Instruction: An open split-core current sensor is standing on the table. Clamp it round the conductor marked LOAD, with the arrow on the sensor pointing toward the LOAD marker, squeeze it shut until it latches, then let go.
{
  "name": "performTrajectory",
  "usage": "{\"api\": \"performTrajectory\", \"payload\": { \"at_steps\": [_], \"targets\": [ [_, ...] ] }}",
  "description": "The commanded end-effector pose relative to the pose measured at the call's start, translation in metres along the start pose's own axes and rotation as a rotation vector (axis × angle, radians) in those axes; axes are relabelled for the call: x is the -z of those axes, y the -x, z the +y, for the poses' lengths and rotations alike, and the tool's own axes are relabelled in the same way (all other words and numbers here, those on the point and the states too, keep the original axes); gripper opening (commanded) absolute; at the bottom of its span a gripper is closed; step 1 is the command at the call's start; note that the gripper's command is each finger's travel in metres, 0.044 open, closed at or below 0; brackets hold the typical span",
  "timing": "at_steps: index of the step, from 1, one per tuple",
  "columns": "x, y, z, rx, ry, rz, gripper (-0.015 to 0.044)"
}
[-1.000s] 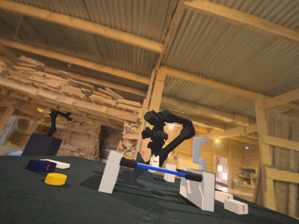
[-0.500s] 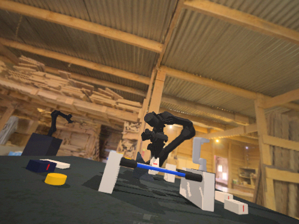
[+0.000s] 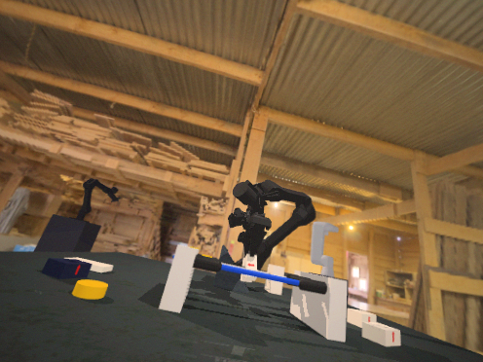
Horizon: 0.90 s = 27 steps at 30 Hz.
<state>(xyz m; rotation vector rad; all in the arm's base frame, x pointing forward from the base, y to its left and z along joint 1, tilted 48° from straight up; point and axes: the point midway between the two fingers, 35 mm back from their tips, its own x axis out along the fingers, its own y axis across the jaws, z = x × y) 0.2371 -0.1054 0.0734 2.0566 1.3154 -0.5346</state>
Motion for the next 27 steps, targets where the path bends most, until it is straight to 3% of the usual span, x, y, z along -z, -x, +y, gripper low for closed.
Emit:
{"api": "performTrajectory", "payload": {
  "at_steps": [1, 27],
  "targets": [
    [0.0000, 0.0002, 0.0000, 0.000, 0.002, 0.000, 0.0000],
    [0.0000, -0.0013, 0.0037, 0.057, 0.000, 0.001, 0.0000]
  ]
}}
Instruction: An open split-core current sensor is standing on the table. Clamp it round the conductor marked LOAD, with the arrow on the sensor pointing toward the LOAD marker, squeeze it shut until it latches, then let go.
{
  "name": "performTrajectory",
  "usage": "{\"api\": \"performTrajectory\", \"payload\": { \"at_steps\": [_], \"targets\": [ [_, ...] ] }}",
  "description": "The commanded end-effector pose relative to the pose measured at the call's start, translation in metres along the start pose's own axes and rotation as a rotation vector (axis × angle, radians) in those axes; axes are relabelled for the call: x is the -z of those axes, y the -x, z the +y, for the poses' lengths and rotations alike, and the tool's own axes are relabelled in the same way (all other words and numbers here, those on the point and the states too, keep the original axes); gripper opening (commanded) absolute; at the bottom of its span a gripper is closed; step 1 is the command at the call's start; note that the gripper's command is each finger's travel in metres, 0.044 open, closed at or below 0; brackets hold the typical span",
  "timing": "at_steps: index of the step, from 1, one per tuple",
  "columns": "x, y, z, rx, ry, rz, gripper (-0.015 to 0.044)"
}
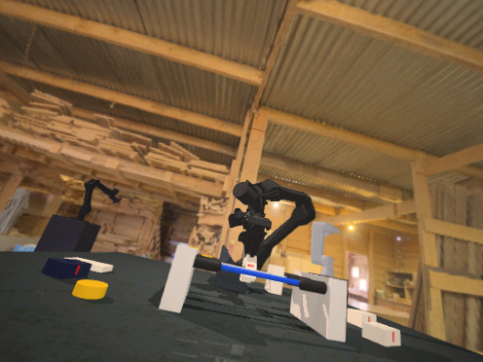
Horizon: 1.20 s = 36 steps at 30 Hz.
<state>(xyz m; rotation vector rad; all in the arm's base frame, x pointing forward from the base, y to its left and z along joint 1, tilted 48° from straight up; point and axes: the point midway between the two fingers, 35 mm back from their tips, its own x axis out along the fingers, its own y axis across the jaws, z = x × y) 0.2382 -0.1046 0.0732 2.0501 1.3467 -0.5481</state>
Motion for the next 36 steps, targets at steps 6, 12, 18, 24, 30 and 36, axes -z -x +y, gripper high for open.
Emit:
{"api": "performTrajectory", "payload": {
  "at_steps": [6, 12, 18, 24, 30, 36],
  "targets": [
    [0.000, -0.003, 0.010, 0.133, 0.006, -0.001, 0.0000],
    [0.001, -0.006, 0.015, 0.226, 0.008, -0.001, 0.0000],
    [0.001, -0.005, 0.012, 0.180, 0.000, 0.002, 0.0158],
    [0.001, -0.005, 0.012, 0.180, 0.000, 0.002, 0.0315],
    [0.001, -0.005, 0.012, 0.180, 0.000, 0.002, 0.0440],
    [0.001, -0.005, 0.012, 0.180, 0.000, 0.002, 0.0440]
  ]
}}
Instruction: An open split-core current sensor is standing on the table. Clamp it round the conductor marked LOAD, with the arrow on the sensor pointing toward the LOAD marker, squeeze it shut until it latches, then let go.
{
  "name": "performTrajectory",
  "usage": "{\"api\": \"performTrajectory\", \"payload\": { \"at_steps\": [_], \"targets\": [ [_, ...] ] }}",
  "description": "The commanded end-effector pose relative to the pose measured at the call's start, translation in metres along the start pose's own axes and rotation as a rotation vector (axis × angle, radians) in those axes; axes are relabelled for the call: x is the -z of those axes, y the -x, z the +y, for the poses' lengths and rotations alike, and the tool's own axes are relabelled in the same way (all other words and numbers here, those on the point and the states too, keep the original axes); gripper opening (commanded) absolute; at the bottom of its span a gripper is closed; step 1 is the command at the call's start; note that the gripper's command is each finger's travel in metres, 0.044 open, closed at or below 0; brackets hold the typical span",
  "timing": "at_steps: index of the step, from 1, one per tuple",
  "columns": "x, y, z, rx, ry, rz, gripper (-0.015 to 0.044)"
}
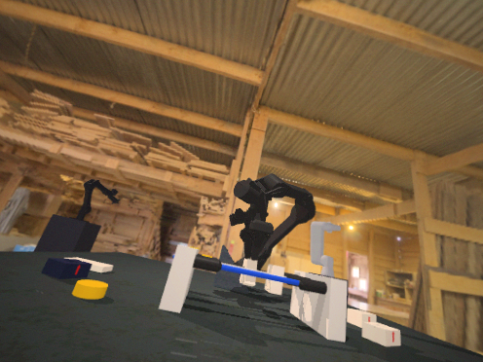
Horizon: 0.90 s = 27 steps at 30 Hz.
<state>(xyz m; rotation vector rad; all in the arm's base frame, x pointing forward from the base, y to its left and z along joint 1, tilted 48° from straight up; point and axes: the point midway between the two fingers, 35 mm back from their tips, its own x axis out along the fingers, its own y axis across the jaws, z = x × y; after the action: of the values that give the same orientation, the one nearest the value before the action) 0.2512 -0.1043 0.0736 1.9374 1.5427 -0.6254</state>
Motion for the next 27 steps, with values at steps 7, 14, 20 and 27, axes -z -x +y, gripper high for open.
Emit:
{"api": "performTrajectory", "payload": {
  "at_steps": [7, 14, 20, 27],
  "targets": [
    [0.003, -0.029, 0.001, 0.000, 0.006, 0.000, 0.0440],
    [0.003, -0.035, 0.001, -0.001, 0.006, 0.000, 0.0440],
    [0.003, -0.045, 0.001, -0.001, 0.006, 0.000, 0.0440],
    [0.003, -0.056, 0.001, -0.001, 0.007, 0.001, 0.0440]
  ]
}}
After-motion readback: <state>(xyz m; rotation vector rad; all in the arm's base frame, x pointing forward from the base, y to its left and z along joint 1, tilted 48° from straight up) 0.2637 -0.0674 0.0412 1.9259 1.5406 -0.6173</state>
